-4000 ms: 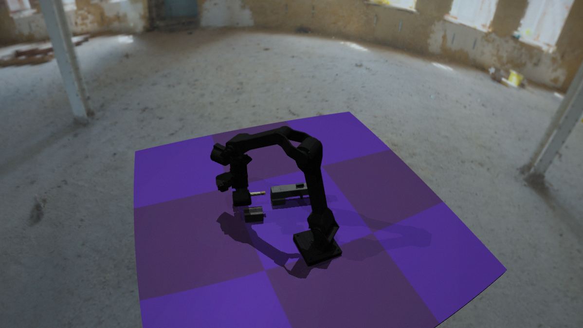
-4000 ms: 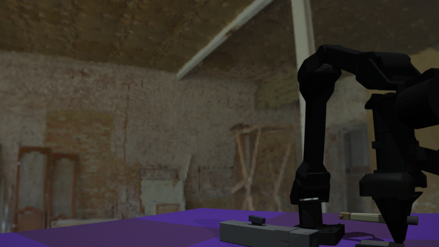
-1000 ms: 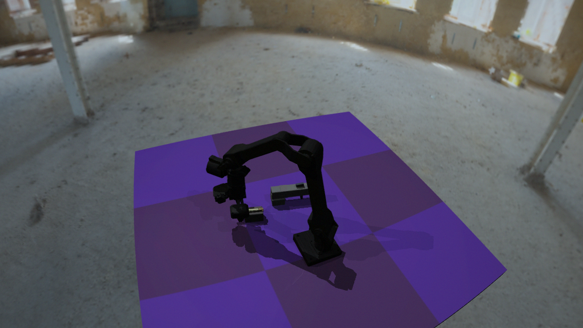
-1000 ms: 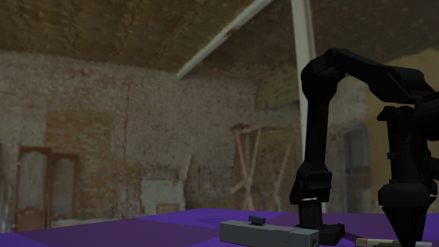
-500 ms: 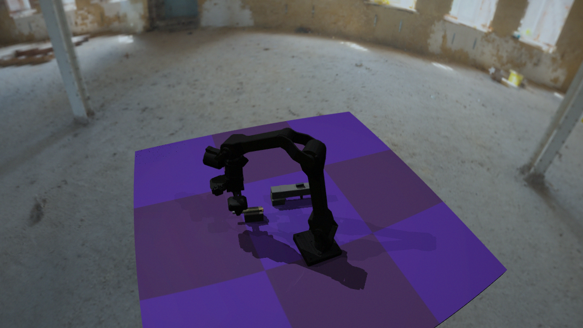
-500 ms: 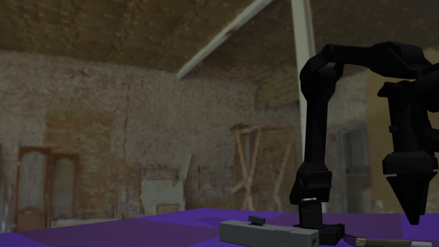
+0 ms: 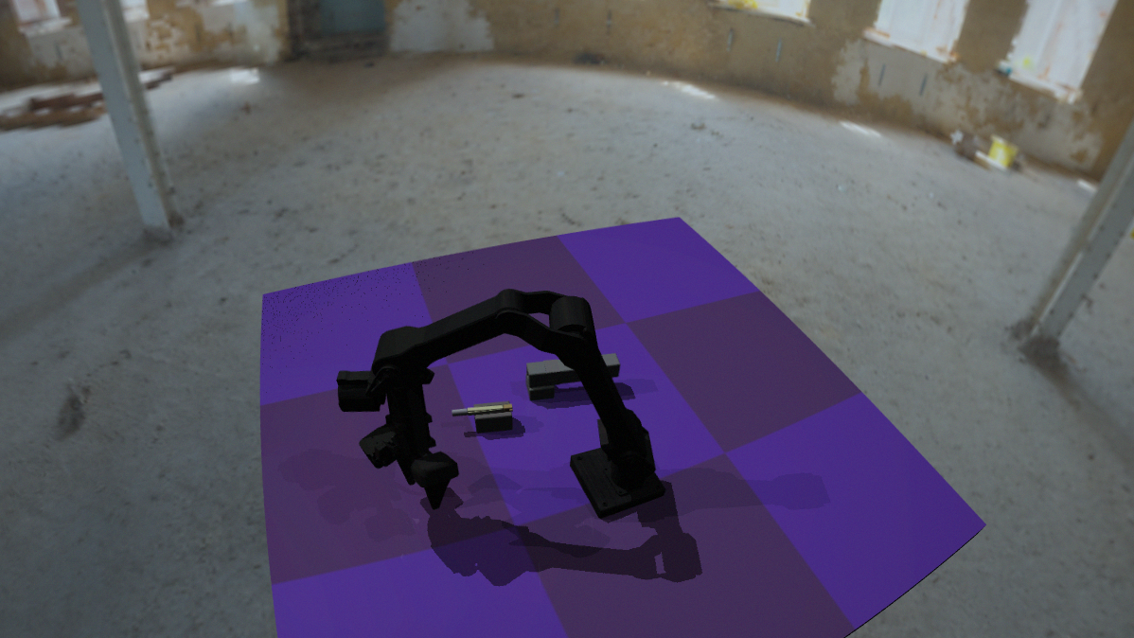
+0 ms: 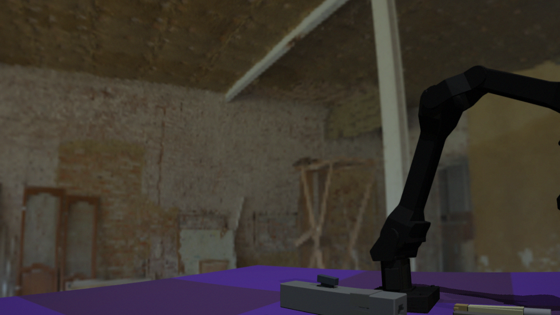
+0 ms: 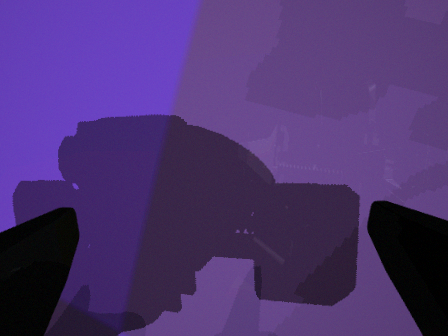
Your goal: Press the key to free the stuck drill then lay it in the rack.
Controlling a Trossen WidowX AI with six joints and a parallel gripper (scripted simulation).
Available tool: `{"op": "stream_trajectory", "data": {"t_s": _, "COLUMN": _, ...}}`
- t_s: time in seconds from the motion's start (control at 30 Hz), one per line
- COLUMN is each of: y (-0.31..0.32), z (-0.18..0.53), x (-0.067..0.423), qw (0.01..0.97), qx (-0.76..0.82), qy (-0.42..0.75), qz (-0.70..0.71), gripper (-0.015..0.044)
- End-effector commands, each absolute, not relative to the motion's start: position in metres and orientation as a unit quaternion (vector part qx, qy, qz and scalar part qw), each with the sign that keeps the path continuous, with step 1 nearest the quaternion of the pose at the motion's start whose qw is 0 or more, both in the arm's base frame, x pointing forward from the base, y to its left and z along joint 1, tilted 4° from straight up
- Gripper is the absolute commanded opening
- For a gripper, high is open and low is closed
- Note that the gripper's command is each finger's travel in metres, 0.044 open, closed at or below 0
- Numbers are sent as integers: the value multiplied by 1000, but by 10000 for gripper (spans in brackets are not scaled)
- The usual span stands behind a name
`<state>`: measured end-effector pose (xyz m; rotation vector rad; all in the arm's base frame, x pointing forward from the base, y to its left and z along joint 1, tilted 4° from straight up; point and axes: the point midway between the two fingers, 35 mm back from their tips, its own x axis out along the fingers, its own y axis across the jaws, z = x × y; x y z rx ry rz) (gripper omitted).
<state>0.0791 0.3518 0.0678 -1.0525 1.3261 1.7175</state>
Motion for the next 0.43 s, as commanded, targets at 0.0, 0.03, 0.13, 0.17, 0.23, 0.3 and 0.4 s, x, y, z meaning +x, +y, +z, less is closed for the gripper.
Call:
{"op": "stream_trajectory", "data": {"t_s": 0.0, "y": 374, "z": 70, "x": 16, "qw": 282, "qx": -379, "qy": 505, "qz": 722, "gripper": 440}}
{"op": "stream_trajectory", "data": {"t_s": 0.03, "y": 378, "z": 71, "x": -1, "qw": 261, "qx": -371, "qy": 503, "qz": 736, "gripper": 440}}
{"op": "stream_trajectory", "data": {"t_s": 0.13, "y": 388, "z": 74, "x": -54, "qw": 197, "qx": -344, "qy": 497, "qz": 772, "gripper": 440}}
{"op": "stream_trajectory", "data": {"t_s": 0.17, "y": 389, "z": 75, "x": -72, "qw": 176, "qx": -336, "qy": 496, "qz": 781, "gripper": 440}}
{"op": "stream_trajectory", "data": {"t_s": 0.23, "y": 390, "z": 78, "x": -107, "qw": 132, "qx": -317, "qy": 494, "qz": 799, "gripper": 440}}
{"op": "stream_trajectory", "data": {"t_s": 0.3, "y": 389, "z": 82, "x": -142, "qw": 88, "qx": -298, "qy": 493, "qz": 813, "gripper": 440}}
{"op": "stream_trajectory", "data": {"t_s": 0.4, "y": 380, "z": 89, "x": -193, "qw": 17, "qx": -264, "qy": 498, "qz": 826, "gripper": 440}}
